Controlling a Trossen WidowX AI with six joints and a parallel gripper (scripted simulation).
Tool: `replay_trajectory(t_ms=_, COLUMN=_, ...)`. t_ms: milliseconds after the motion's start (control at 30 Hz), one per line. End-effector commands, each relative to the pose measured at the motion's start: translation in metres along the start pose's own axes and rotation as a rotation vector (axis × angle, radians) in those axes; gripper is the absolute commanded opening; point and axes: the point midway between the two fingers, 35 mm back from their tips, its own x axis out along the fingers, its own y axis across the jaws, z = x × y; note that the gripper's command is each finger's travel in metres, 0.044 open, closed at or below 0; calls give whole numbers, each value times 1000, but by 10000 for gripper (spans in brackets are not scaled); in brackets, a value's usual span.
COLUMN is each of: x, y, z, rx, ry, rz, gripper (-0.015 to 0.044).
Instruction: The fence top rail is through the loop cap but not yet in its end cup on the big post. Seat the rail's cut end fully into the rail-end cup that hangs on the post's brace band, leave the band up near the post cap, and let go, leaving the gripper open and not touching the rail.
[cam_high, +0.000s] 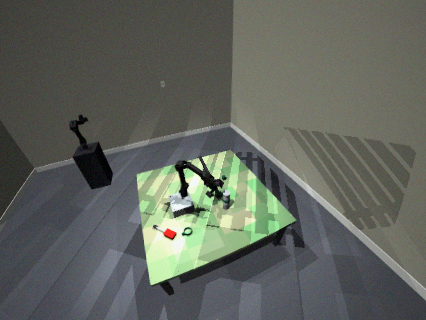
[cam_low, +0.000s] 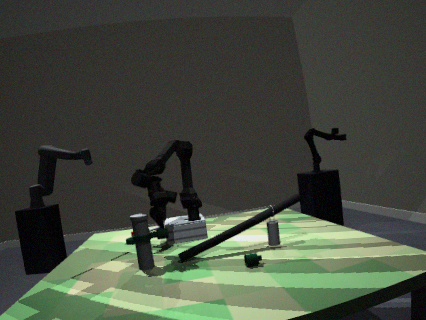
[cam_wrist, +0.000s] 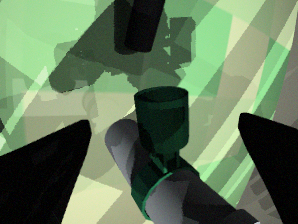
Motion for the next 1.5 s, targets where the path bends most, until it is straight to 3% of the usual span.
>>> replay_trajectory(t_ms=0, x=4, y=0, z=-1, rx=-9, ry=6, rz=-8, gripper=440)
replay_trajectory(t_ms=1467, x=72, y=-1, z=-1, rx=-9, ry=6, rz=-10, gripper=440)
